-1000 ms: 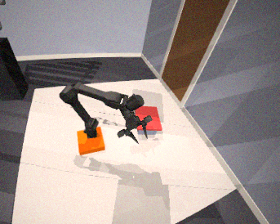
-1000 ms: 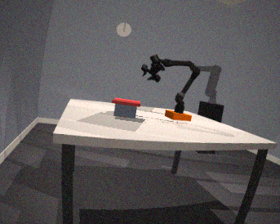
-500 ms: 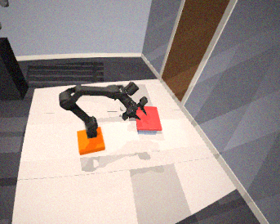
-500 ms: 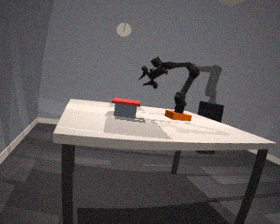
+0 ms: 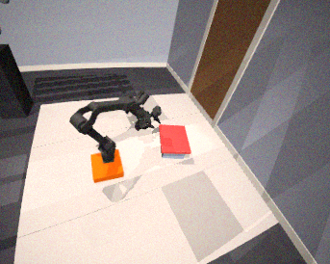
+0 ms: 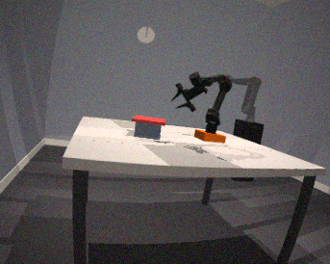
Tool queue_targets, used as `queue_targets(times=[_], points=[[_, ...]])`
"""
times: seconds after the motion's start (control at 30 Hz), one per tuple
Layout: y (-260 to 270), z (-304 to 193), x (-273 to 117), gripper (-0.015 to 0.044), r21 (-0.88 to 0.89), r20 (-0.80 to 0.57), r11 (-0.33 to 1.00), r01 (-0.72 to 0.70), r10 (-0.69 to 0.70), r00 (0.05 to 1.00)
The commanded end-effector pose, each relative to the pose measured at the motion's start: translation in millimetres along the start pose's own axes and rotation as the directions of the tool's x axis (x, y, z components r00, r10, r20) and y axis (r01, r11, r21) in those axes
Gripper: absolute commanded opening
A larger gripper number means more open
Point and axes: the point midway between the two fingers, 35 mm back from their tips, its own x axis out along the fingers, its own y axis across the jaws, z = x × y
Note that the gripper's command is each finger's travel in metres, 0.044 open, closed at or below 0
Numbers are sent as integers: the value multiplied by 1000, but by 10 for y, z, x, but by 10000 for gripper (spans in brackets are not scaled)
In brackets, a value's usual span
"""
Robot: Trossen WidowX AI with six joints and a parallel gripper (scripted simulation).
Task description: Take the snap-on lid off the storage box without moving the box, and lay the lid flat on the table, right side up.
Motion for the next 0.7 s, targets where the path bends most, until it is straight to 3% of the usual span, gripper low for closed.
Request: queue_targets(times=[0.0,0.17,0.37,0.67], points=[[-7,3,2,235,0,1,1000,2,-2,1000],[-73,-25,15,235,8,-4,1000,10,-10,1000],[-524,-30,386,235,8,-4,1000,10,-10,1000],[-538,-34,434,235,8,-4,1000,10,-10,1000]])
